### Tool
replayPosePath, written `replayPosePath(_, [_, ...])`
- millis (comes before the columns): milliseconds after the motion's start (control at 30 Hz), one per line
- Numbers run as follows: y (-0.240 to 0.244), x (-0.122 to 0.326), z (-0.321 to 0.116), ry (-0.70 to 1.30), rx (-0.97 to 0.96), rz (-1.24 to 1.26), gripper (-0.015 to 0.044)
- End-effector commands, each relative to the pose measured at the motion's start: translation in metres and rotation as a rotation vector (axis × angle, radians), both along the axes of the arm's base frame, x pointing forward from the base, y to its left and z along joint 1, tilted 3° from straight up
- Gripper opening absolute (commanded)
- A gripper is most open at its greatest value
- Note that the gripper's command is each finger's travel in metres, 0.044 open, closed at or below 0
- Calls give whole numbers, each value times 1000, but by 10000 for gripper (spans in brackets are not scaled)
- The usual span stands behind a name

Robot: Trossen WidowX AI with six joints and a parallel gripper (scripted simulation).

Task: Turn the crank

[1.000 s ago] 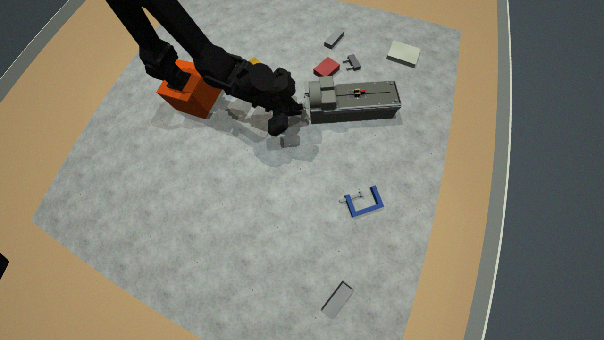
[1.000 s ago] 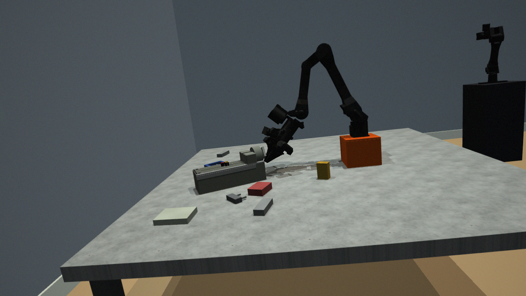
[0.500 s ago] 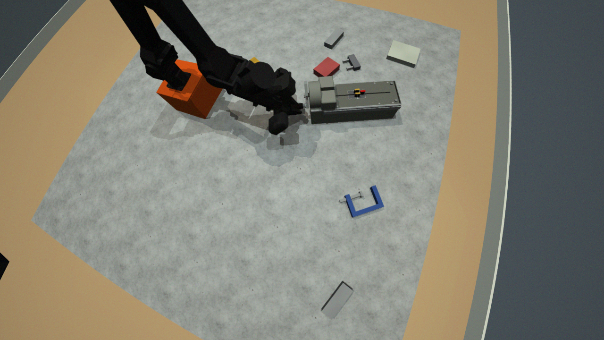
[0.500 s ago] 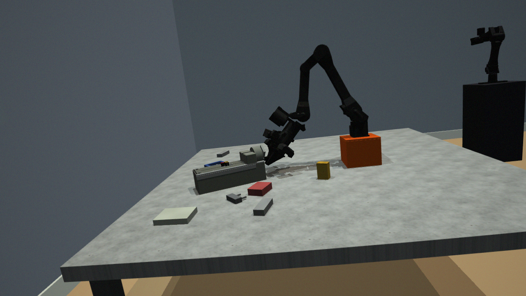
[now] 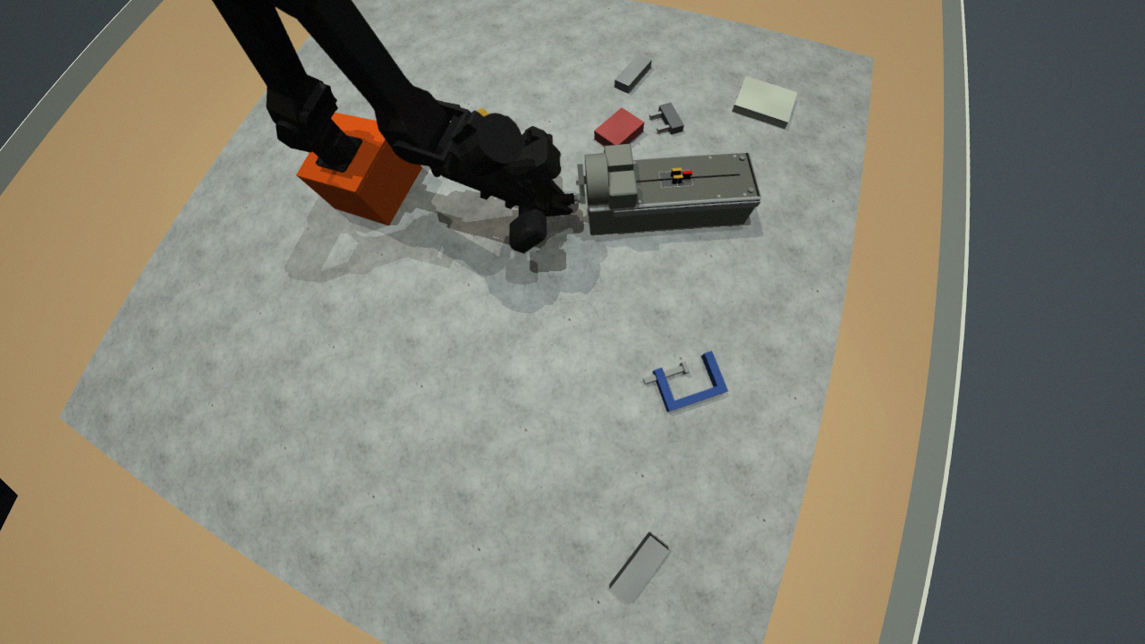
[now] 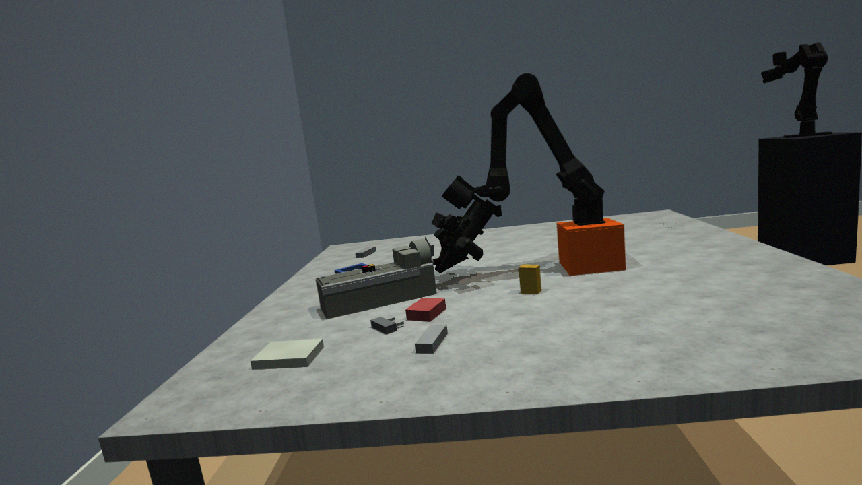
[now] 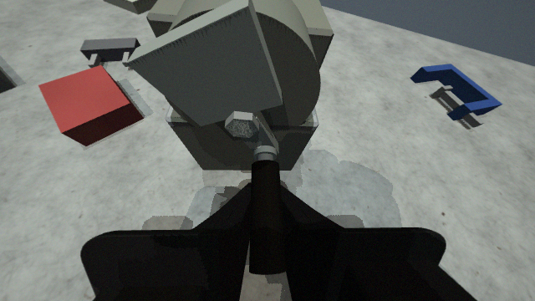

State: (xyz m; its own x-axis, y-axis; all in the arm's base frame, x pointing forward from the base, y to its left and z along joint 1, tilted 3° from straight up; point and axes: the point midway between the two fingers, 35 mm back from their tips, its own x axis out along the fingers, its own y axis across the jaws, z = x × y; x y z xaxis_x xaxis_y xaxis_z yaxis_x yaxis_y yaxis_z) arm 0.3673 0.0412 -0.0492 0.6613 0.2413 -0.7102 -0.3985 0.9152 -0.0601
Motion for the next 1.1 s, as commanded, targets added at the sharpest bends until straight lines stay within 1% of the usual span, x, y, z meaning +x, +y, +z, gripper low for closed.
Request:
replayPosePath(0, [8,-3,-4,13,7,15,0])
replayPosePath(1067, [16,-8,-5,13,8,15,0])
